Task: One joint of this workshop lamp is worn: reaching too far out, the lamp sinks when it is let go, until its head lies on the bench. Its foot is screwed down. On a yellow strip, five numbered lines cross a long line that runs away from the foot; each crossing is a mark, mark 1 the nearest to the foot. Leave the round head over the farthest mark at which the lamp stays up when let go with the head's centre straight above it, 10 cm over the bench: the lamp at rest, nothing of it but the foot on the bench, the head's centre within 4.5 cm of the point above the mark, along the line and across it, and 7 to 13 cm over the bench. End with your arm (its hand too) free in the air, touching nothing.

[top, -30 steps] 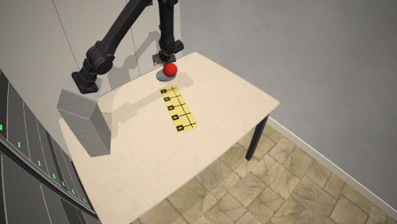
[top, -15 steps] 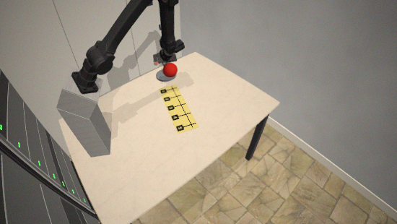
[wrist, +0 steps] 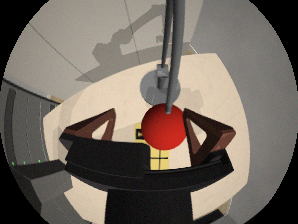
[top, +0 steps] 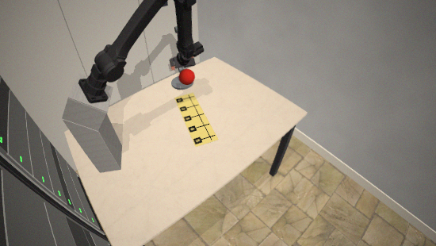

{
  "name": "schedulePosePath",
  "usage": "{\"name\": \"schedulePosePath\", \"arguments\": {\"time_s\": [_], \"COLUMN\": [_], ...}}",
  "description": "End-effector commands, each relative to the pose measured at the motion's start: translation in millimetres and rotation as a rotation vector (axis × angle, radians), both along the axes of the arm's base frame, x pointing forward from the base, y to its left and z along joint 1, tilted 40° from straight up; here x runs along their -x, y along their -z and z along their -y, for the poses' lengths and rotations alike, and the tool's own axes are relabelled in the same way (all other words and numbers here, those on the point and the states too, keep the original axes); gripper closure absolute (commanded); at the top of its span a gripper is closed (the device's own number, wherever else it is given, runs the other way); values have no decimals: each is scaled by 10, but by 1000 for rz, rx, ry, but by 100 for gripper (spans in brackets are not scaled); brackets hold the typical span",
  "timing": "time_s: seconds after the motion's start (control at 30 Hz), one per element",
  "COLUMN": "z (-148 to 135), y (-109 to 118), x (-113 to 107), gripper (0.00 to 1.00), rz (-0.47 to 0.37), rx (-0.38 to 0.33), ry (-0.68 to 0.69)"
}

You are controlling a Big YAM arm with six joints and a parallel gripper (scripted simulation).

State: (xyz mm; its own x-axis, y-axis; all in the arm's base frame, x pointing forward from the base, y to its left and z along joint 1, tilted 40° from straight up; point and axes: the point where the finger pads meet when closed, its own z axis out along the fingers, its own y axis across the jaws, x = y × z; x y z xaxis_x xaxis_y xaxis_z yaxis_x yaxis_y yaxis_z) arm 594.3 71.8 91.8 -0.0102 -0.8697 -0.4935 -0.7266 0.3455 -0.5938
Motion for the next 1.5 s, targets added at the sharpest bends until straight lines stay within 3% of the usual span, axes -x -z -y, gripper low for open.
{"name": "schedulePosePath", "arguments": {"time_s": [0.0,1.47], "z": [-144,-320], "y": [-144,-287], "x": [-161,-362], "gripper": [0,0], "rz": [37,68], "rx": [-9,-18], "ry": [-14,-24]}}
